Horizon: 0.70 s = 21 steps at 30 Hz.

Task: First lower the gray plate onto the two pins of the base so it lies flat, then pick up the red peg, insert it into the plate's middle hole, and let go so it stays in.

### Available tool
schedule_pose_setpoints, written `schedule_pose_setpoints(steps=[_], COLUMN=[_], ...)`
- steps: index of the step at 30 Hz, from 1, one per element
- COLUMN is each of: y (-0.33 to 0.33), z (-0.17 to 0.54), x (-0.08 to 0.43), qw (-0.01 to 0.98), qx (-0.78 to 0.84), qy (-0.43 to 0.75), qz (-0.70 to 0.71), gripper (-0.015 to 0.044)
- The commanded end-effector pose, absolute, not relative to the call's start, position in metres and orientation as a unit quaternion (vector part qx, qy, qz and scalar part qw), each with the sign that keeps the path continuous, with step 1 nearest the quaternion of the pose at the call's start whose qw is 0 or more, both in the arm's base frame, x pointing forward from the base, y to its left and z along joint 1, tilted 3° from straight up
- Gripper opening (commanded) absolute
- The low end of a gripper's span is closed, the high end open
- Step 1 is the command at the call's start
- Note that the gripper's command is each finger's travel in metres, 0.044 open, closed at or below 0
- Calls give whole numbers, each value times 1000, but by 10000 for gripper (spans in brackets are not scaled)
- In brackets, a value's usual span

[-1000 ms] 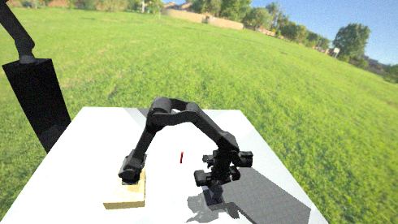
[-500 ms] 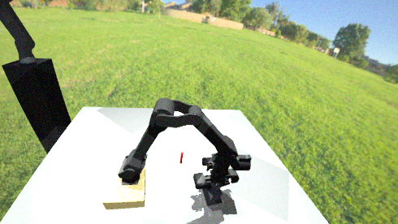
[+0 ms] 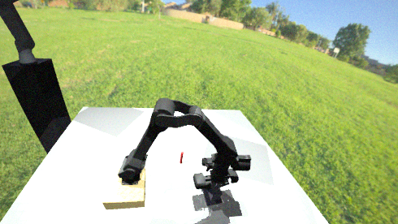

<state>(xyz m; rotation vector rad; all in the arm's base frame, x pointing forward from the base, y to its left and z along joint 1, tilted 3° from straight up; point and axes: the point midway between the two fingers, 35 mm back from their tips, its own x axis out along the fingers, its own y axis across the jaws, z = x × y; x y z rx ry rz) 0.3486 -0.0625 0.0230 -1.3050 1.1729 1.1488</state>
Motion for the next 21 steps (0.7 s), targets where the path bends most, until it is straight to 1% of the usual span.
schedule_pose_setpoints(steps=[1,10,14,16,21], y=[-63,-63,-63,-63,-61], z=[23,23,25,36,107], x=[349,349,349,350,348], qw=[499,499,499,499,500], qx=[-539,-539,-539,-540,-540], qy=[485,485,485,486,486], qz=[475,475,474,472,473], gripper=[210,440,440,440,440])
